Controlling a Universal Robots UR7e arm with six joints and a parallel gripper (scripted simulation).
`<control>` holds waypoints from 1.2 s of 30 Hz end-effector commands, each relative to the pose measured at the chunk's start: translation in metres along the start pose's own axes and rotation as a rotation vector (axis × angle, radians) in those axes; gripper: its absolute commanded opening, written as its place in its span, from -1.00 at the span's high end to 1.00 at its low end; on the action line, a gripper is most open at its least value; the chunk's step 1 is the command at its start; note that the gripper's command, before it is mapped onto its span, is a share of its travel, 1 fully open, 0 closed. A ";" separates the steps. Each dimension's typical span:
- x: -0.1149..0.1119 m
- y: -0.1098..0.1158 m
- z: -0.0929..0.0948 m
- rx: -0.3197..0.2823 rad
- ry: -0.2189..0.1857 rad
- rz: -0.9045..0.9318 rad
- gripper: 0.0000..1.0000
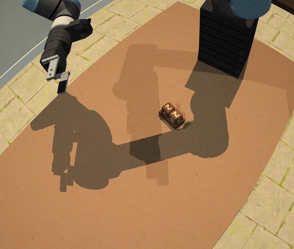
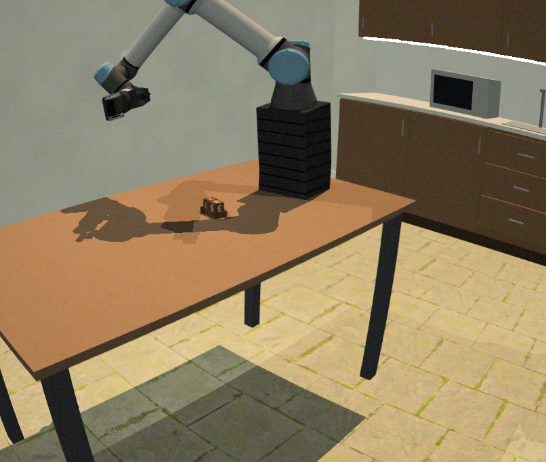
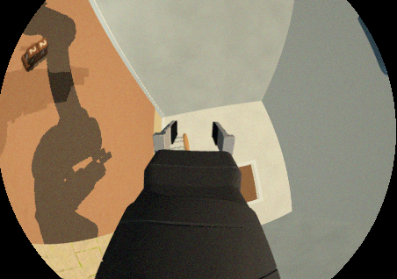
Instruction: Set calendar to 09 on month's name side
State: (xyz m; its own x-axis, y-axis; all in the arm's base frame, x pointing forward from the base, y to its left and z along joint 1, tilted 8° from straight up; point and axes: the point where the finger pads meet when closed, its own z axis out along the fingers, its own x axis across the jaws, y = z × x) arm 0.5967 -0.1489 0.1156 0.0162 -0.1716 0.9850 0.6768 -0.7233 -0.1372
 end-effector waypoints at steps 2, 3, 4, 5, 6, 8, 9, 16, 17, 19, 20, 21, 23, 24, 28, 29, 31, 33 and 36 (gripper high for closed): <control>0.001 0.000 0.000 0.000 0.000 -0.001 -1.00; 0.001 0.000 0.000 0.000 0.000 -0.001 -1.00; 0.001 0.000 0.000 0.000 0.000 -0.001 -1.00; 0.001 0.000 0.000 0.000 0.000 -0.001 -1.00; 0.001 0.000 0.000 0.000 0.000 -0.001 -1.00; 0.001 0.000 0.000 0.000 0.000 -0.001 -1.00; 0.001 0.000 0.000 0.000 0.000 -0.001 -1.00; 0.001 0.000 0.000 0.000 0.000 -0.001 -1.00; 0.001 0.000 0.000 0.000 0.000 -0.001 -1.00; 0.001 0.000 0.000 0.000 0.000 -0.001 -1.00; 0.001 0.000 0.000 0.000 0.000 -0.001 -1.00; 0.001 0.000 0.000 0.001 0.000 -0.001 -1.00; 0.001 -0.001 0.000 0.002 0.001 -0.001 -1.00; 0.001 -0.001 0.000 0.003 0.001 -0.002 -1.00; 0.000 -0.004 0.001 0.011 0.002 -0.004 -1.00; 0.000 -0.005 0.002 0.014 0.003 -0.004 -1.00; -0.001 -0.007 0.002 0.022 0.004 -0.006 -1.00; -0.001 -0.009 0.003 0.026 0.005 -0.007 -1.00; -0.002 -0.013 0.004 0.037 0.006 -0.010 -1.00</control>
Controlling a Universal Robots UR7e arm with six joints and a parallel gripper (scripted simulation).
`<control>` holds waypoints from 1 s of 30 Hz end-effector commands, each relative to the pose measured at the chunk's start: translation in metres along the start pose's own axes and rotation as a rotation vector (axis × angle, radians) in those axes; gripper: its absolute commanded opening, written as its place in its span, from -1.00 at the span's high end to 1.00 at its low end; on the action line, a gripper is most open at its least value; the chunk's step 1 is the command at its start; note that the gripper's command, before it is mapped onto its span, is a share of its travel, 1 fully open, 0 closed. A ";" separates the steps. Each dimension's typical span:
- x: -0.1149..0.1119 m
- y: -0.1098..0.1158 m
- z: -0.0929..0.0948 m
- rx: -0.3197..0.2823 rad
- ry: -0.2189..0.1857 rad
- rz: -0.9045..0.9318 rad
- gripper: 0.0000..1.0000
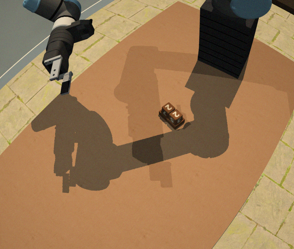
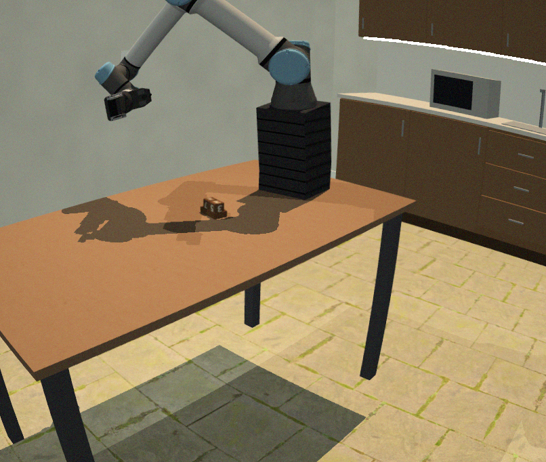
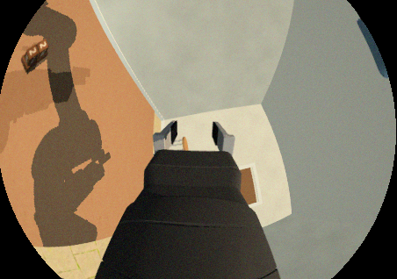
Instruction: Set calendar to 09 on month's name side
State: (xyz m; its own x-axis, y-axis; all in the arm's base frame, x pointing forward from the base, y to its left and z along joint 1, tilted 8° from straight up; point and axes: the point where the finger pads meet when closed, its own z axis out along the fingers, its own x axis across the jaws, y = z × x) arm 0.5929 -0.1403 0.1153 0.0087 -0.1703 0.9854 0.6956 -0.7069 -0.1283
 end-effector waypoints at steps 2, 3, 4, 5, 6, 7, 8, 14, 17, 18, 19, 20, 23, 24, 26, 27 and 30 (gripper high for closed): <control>-0.001 -0.008 0.003 0.025 0.004 -0.007 -1.00; -0.002 -0.011 0.004 0.033 0.004 -0.009 -1.00; -0.002 -0.014 0.004 0.042 0.005 -0.010 -1.00; -0.003 -0.017 0.005 0.051 0.006 -0.012 -1.00; -0.004 -0.020 0.006 0.061 0.007 -0.015 -1.00; -0.005 -0.024 0.007 0.071 0.007 -0.017 -1.00; -0.006 -0.028 0.008 0.083 0.008 -0.019 -1.00; -0.013 -0.050 0.013 0.152 0.007 -0.033 -1.00; -0.017 -0.061 0.015 0.185 0.004 -0.039 -1.00; -0.019 -0.067 0.016 0.203 0.001 -0.043 -1.00; -0.021 -0.073 0.017 0.221 -0.001 -0.046 -1.00; -0.024 -0.079 0.018 0.240 -0.005 -0.050 -1.00; -0.032 -0.099 0.019 0.302 -0.019 -0.061 -1.00; -0.036 -0.106 0.020 0.323 -0.025 -0.065 -1.00; -0.043 -0.120 0.020 0.369 -0.040 -0.073 -1.00; -0.047 -0.127 0.020 0.392 -0.050 -0.077 -1.00; -0.060 -0.149 0.019 0.464 -0.083 -0.090 -1.00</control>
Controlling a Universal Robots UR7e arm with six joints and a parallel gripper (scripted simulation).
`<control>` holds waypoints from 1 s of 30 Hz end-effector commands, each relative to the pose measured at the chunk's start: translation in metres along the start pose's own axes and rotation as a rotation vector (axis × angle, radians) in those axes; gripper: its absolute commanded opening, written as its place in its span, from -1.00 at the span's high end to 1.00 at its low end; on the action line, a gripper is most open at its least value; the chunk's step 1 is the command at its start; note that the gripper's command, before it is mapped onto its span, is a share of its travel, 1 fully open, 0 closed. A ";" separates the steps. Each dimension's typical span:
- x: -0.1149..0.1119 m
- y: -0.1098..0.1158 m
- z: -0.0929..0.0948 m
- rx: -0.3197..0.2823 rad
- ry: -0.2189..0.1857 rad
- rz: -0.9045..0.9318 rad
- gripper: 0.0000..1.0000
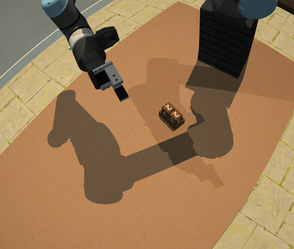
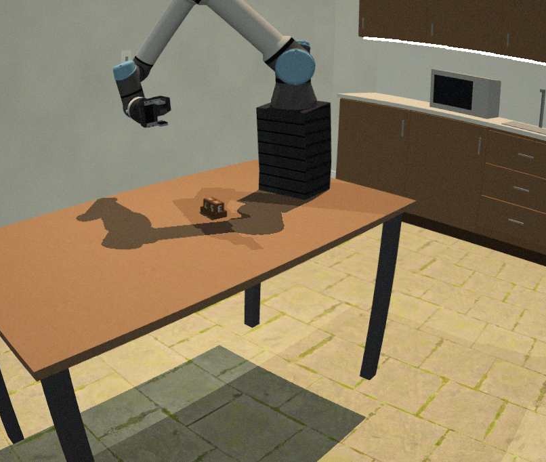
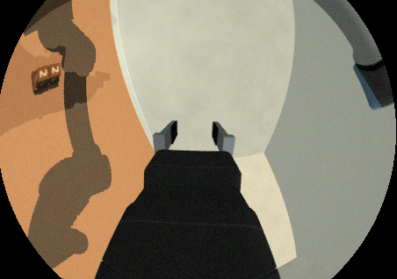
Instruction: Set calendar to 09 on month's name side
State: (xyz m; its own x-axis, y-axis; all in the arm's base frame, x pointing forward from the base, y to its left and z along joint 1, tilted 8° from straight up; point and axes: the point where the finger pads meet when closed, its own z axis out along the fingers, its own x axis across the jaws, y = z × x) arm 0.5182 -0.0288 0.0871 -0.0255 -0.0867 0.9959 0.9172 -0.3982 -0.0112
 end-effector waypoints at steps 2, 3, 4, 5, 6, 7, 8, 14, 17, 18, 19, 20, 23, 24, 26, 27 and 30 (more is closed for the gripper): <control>-0.011 -0.021 0.008 0.072 -0.032 -0.009 -1.00; -0.015 -0.028 0.010 0.097 -0.045 -0.012 -1.00; -0.019 -0.036 0.012 0.122 -0.060 -0.014 -1.00; -0.024 -0.043 0.014 0.147 -0.075 -0.017 -1.00; -0.029 -0.050 0.016 0.172 -0.092 -0.020 -1.00; -0.034 -0.058 0.018 0.197 -0.110 -0.022 -1.00; -0.039 -0.065 0.019 0.221 -0.129 -0.024 -1.00; -0.073 -0.106 0.023 0.361 -0.270 -0.038 -1.00; -0.091 -0.124 0.021 0.421 -0.356 -0.045 -1.00; -0.091 -0.124 0.021 0.421 -0.356 -0.045 -1.00; -0.091 -0.124 0.021 0.421 -0.356 -0.045 -1.00; -0.098 -0.129 0.021 0.438 -0.387 -0.048 -1.00; -0.116 -0.143 0.017 0.485 -0.484 -0.056 -1.00; -0.121 -0.147 0.015 0.498 -0.518 -0.059 -1.00; -0.133 -0.154 0.011 0.519 -0.588 -0.066 -1.00; -0.138 -0.157 0.009 0.528 -0.623 -0.070 -1.00; -0.153 -0.165 0.002 0.544 -0.731 -0.081 -1.00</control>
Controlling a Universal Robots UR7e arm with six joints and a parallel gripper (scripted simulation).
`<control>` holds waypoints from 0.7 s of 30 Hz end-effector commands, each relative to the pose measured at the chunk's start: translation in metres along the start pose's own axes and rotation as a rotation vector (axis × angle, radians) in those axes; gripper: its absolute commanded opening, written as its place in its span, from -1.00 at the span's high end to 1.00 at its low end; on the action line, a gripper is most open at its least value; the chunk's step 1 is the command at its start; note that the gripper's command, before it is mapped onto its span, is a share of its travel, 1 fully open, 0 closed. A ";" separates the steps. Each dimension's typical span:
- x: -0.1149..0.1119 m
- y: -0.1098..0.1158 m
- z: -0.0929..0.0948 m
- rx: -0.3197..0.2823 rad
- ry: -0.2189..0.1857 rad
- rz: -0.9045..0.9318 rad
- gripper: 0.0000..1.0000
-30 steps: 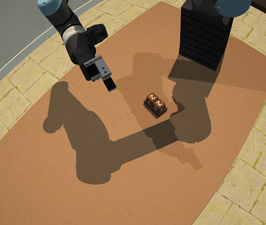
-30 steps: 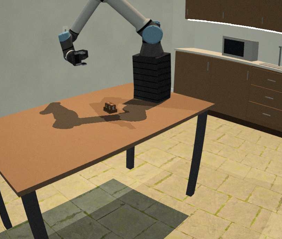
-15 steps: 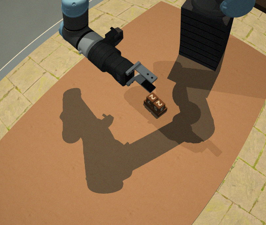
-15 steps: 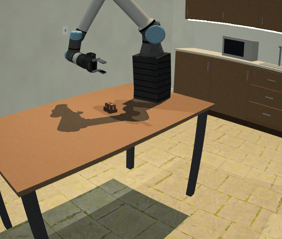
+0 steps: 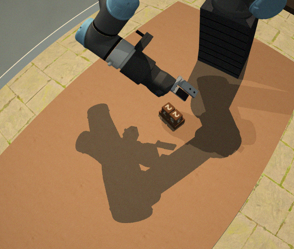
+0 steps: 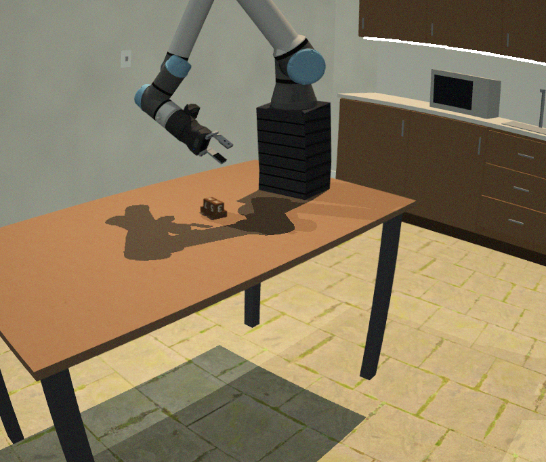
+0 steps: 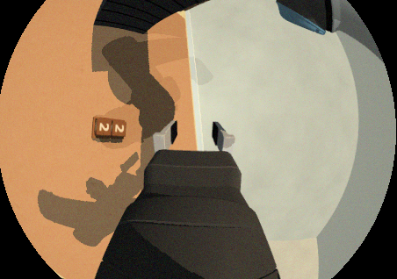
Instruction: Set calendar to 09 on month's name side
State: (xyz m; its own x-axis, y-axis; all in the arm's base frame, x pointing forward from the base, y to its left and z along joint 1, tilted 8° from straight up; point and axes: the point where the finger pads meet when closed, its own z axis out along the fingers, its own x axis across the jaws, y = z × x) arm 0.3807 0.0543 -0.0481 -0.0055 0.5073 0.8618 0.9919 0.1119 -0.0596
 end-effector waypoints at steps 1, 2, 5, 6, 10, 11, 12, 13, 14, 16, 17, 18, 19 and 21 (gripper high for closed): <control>-0.019 -0.010 0.008 0.026 -0.142 0.014 -1.00; -0.023 -0.012 0.010 0.029 -0.178 0.018 -1.00; -0.032 -0.016 0.011 0.031 -0.248 0.027 -1.00; -0.032 -0.016 0.011 0.031 -0.248 0.027 -1.00; -0.046 -0.021 0.012 0.020 -0.385 0.047 -1.00; -0.049 -0.022 0.011 0.015 -0.418 0.052 -1.00; -0.052 -0.022 0.010 0.008 -0.450 0.057 -1.00; -0.055 -0.023 0.009 0.000 -0.481 0.063 -1.00; -0.058 -0.023 0.008 -0.008 -0.512 0.068 -1.00; -0.062 -0.024 0.006 -0.028 -0.570 0.078 -1.00; -0.064 -0.024 0.004 -0.038 -0.598 0.083 -1.00; -0.066 -0.024 0.002 -0.050 -0.625 0.088 -1.00; -0.067 -0.024 0.001 -0.061 -0.651 0.093 -1.00; -0.069 -0.024 -0.003 -0.086 -0.699 0.102 -1.00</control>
State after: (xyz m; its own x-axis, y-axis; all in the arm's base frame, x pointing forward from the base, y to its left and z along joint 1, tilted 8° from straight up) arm 0.3561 0.0207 -0.1045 0.0183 0.9168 0.3989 0.9965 0.0157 -0.0819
